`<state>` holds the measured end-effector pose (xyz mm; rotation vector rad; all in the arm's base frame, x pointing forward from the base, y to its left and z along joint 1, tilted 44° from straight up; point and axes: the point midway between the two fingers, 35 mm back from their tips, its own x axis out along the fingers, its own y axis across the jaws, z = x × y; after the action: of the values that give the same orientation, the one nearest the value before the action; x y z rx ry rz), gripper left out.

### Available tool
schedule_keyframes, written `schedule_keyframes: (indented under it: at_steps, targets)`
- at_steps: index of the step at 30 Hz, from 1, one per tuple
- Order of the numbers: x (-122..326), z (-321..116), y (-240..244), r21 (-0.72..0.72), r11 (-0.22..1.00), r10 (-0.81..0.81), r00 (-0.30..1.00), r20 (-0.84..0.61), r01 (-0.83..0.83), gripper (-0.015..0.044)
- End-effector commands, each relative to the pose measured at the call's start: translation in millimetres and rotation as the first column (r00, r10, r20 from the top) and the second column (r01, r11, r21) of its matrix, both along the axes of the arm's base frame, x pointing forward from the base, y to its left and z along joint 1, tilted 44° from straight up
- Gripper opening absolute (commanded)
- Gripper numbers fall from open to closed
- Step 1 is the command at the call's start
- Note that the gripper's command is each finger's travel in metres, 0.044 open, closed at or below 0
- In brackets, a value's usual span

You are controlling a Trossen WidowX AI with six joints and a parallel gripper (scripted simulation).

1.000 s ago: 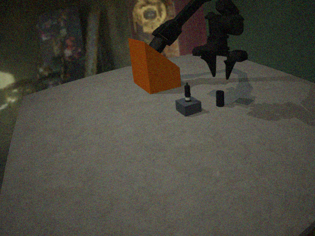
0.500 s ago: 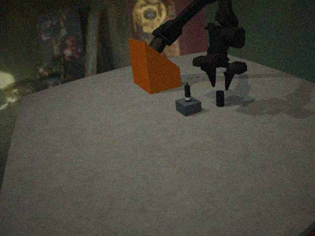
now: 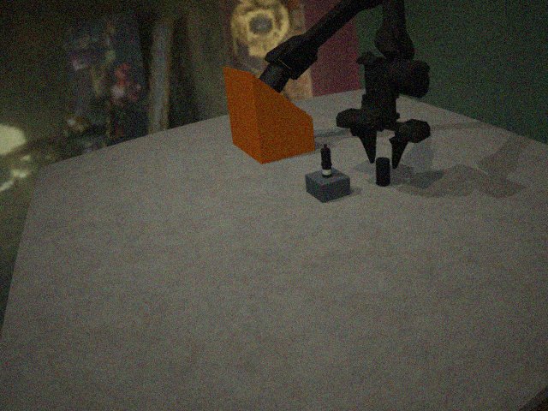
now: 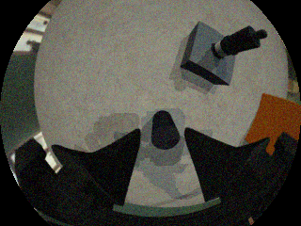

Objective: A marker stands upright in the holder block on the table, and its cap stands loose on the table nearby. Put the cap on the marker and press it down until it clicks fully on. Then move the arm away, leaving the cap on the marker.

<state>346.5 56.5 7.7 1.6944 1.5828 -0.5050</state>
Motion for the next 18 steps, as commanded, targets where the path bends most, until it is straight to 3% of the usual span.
schedule_keyframes:
  at_steps: [1,14,18]
  targets:
    - [-0.3,-5.3,4.5,0.002,1.000,-0.002,1.000,-0.006,0.002,0.0246]
    - [1.8,-18.2,17.0,0.004,1.000,-0.002,1.000,-0.005,0.002,0.0246]
    - [1.8,-18.2,17.0,0.004,1.000,-0.002,1.000,-0.005,0.002,0.0141]
